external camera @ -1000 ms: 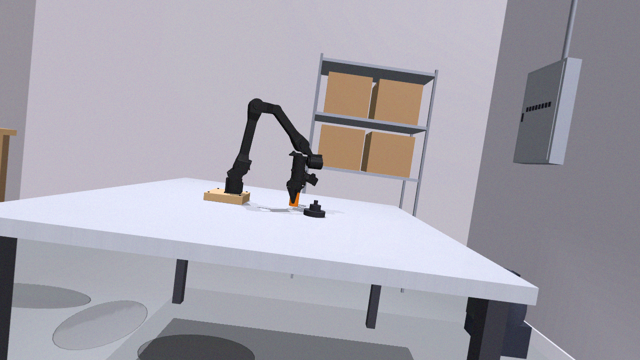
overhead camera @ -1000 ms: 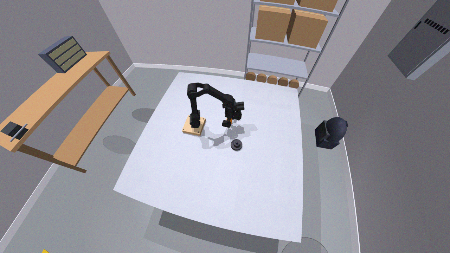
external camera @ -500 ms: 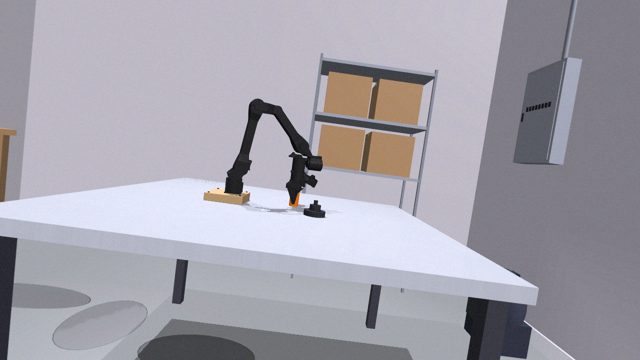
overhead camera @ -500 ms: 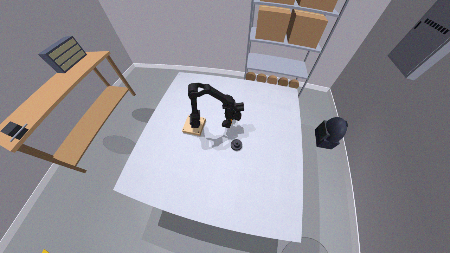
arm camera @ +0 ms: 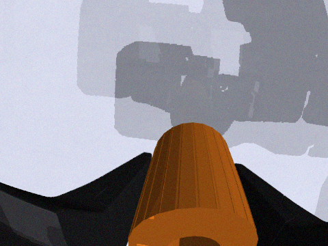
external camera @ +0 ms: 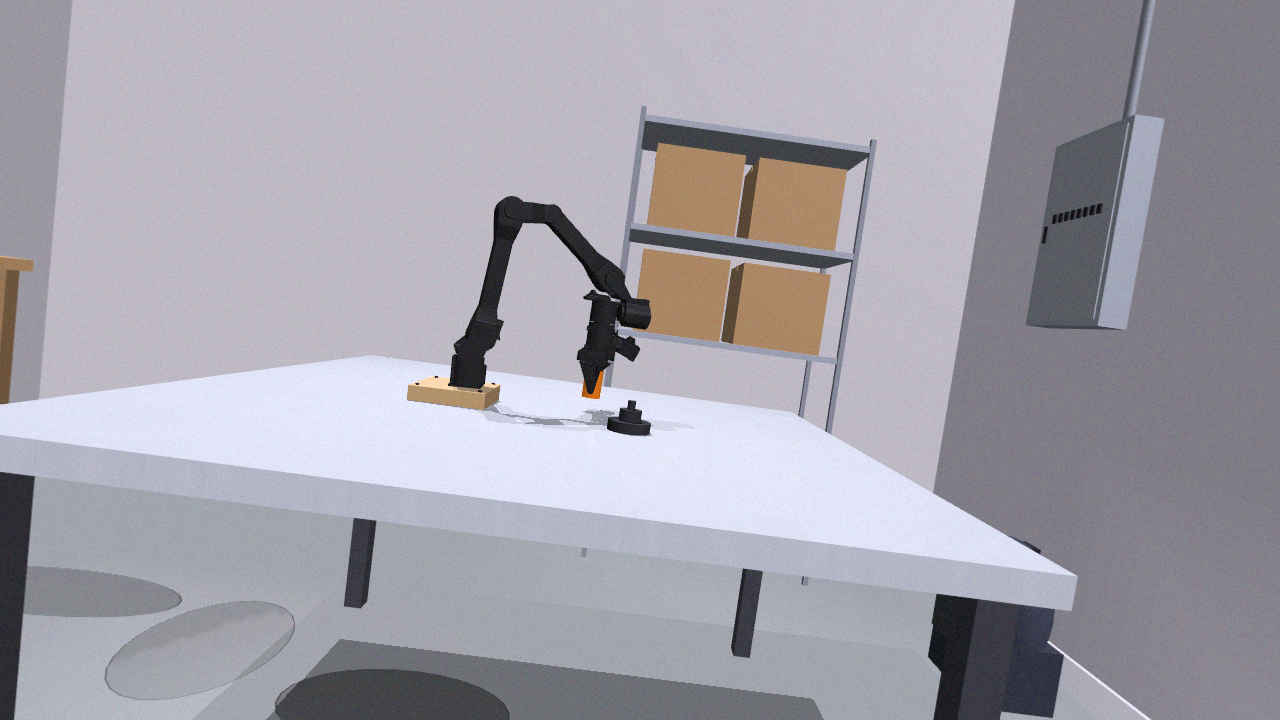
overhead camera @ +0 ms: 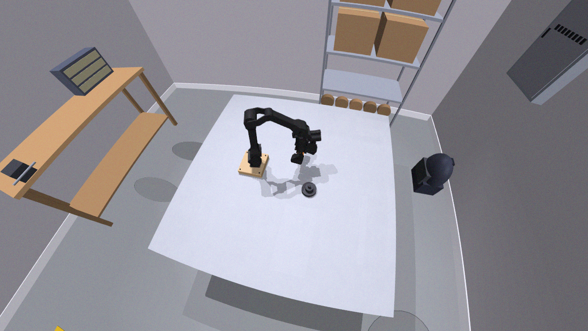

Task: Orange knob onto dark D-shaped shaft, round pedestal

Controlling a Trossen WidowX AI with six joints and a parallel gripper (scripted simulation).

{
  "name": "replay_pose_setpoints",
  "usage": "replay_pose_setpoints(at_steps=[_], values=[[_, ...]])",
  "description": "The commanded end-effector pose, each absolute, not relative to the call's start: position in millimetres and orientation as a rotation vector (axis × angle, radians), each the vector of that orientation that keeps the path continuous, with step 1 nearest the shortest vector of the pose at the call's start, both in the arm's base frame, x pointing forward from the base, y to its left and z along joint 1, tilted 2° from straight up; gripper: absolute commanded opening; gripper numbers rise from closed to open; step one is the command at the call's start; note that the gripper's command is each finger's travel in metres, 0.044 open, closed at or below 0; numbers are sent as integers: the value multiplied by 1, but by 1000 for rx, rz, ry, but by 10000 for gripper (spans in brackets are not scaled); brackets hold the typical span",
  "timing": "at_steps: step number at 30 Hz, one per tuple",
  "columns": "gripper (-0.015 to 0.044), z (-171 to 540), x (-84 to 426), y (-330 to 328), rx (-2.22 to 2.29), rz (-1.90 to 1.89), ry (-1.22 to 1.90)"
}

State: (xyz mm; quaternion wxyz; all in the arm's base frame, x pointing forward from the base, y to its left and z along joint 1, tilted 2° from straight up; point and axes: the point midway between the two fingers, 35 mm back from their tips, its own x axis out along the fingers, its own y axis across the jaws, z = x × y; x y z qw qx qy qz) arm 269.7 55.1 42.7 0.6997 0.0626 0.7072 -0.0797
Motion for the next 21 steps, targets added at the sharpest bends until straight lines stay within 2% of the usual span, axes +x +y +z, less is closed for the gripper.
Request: replay_pose_setpoints(at_steps=[1, 15, 21], values=[[0, 65, 273, 57, 149, -174, 1560], [0, 145, 265, 56, 149, -174, 1560], [0, 149, 265, 55, 149, -174, 1561]])
